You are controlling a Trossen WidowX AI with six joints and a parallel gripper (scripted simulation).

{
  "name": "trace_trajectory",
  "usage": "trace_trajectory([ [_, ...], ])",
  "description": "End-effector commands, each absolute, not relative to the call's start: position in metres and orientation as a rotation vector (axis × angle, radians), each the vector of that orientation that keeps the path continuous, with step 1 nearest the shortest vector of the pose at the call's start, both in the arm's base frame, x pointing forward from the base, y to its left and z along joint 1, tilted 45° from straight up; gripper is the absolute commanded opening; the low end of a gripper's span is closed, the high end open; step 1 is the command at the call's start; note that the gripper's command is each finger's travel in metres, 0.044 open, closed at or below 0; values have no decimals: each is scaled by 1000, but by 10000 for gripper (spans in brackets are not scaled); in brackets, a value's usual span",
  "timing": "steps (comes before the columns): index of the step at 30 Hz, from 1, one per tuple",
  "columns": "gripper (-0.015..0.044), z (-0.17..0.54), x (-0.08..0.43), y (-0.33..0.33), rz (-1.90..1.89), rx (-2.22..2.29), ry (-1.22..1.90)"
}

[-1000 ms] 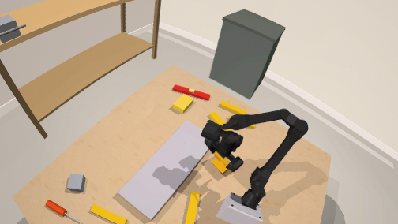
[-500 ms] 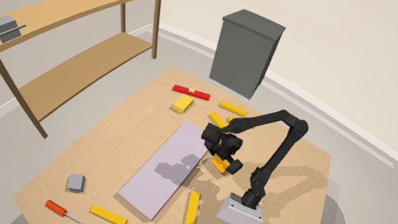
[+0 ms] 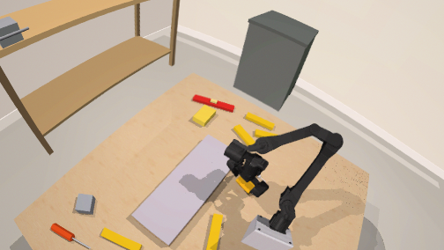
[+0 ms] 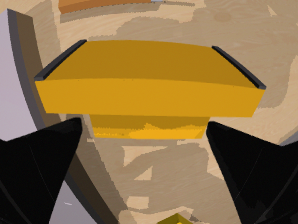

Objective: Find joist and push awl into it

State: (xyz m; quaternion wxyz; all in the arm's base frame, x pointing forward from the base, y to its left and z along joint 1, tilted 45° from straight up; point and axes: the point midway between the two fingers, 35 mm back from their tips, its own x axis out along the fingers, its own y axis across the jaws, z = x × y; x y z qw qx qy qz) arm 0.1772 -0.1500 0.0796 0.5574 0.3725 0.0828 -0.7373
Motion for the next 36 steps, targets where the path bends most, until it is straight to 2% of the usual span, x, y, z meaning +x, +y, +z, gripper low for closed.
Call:
trace_trajectory([
  [1, 440, 74, 174, -155, -1743, 867, 202],
  [9, 440, 68, 173, -162, -1744, 864, 200],
  [24, 340, 68, 173, -162, -1744, 864, 200],
  [36, 25, 75, 175, -153, -1743, 868, 204],
])
